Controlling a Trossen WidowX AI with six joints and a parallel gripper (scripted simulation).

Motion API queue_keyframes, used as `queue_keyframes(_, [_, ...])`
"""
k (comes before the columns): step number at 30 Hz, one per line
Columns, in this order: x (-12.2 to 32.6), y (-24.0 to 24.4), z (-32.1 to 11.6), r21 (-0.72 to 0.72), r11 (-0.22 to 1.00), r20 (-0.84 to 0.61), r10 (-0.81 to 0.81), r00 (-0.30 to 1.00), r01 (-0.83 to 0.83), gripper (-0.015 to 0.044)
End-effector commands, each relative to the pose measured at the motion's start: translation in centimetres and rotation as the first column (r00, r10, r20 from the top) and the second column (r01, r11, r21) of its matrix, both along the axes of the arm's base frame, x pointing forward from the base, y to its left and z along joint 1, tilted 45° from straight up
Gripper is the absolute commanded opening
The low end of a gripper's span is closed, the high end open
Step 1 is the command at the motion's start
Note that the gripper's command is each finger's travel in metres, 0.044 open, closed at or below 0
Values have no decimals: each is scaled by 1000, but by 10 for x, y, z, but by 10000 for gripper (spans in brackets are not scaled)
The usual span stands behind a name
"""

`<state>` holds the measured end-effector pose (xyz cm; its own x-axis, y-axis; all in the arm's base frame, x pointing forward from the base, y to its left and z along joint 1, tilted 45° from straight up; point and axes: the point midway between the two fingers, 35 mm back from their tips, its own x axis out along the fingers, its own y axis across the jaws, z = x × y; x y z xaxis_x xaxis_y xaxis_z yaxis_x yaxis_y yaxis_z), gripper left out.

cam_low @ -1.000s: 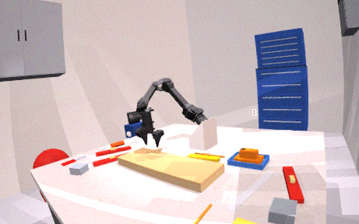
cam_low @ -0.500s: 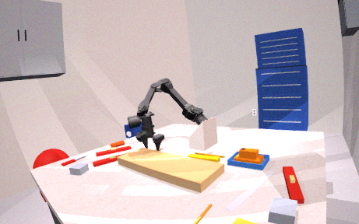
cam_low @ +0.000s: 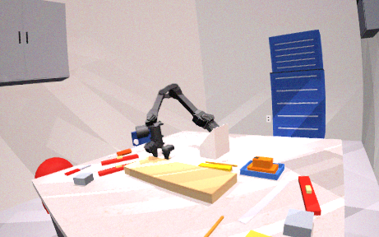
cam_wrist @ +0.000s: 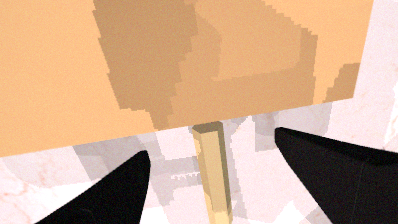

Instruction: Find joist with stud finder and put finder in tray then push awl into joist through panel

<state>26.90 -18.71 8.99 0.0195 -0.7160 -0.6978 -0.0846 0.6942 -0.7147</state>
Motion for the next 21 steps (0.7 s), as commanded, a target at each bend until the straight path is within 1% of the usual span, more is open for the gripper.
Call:
queue_keyframes(1, [0, 0, -2, 3, 1000, -3, 4, 1000, -4, 282])
queue_keyframes(10, [0, 0, -2, 3, 1000, -3, 4, 1000, -4, 46])
queue_keyframes(17, [0, 1, -1, 3, 1000, -3, 4, 1000, -4, 0])
queue_keyframes(21, [2, 11, 7, 9, 1000, -2, 3, 1000, -3, 0])
